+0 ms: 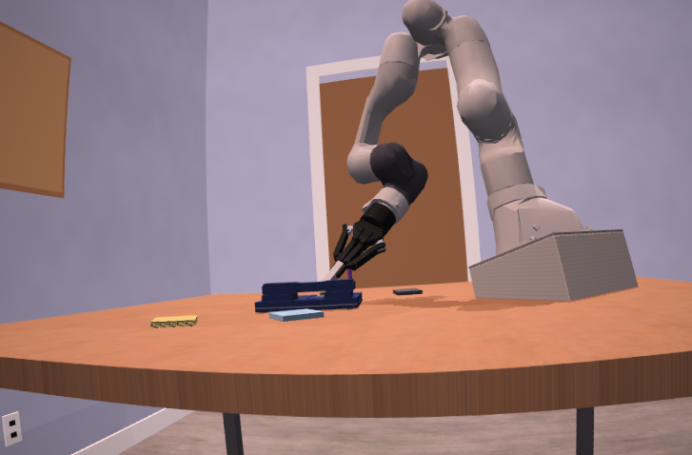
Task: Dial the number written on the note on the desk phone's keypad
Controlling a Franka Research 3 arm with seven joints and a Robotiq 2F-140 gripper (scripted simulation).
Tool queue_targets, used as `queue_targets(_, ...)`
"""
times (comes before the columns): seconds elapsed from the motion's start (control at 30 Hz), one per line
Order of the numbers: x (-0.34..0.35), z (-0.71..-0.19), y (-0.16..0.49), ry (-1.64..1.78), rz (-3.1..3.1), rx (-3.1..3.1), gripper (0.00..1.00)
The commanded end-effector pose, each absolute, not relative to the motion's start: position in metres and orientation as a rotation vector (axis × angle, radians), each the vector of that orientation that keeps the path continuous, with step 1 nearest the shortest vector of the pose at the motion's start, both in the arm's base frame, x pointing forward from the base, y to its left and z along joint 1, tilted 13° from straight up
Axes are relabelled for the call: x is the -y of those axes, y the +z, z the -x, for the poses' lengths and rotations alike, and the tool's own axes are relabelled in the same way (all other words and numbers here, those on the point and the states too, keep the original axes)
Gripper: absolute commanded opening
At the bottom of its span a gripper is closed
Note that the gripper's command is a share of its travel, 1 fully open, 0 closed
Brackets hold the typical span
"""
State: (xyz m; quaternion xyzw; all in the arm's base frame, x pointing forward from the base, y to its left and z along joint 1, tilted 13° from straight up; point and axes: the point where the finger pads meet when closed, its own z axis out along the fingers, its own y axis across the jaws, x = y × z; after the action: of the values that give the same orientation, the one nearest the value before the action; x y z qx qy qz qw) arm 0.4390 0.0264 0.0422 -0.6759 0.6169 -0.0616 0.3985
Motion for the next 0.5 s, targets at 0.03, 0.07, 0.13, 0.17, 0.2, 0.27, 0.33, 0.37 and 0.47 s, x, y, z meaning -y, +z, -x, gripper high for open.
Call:
queue_targets(0.03, -0.0264, -0.4394, 0.0384, -0.157, 1.715, -1.559, 0.00)
queue_targets(0.07, -0.0263, -0.4395, 0.0380, -0.157, 1.715, -1.559, 0.00)
queue_targets(0.13, -0.0262, -0.4395, 0.0376, -0.157, 1.715, -1.559, 0.00)
queue_targets(0.17, -0.0262, -0.4395, 0.0376, -0.157, 1.715, -1.559, 0.00)
queue_targets(0.2, -0.0262, -0.4395, 0.0375, -0.157, 1.715, -1.559, 0.00)
queue_targets(0.27, -0.0262, -0.4396, 0.0371, -0.157, 1.715, -1.559, 0.00)
queue_targets(0.33, -0.0261, -0.4396, 0.0370, -0.157, 1.715, -1.559, 0.00)
queue_targets(0.37, -0.0261, -0.4396, 0.0369, -0.157, 1.715, -1.559, 0.00)
queue_targets(0.47, -0.0261, -0.4397, 0.0367, -0.157, 1.715, -1.559, 0.00)
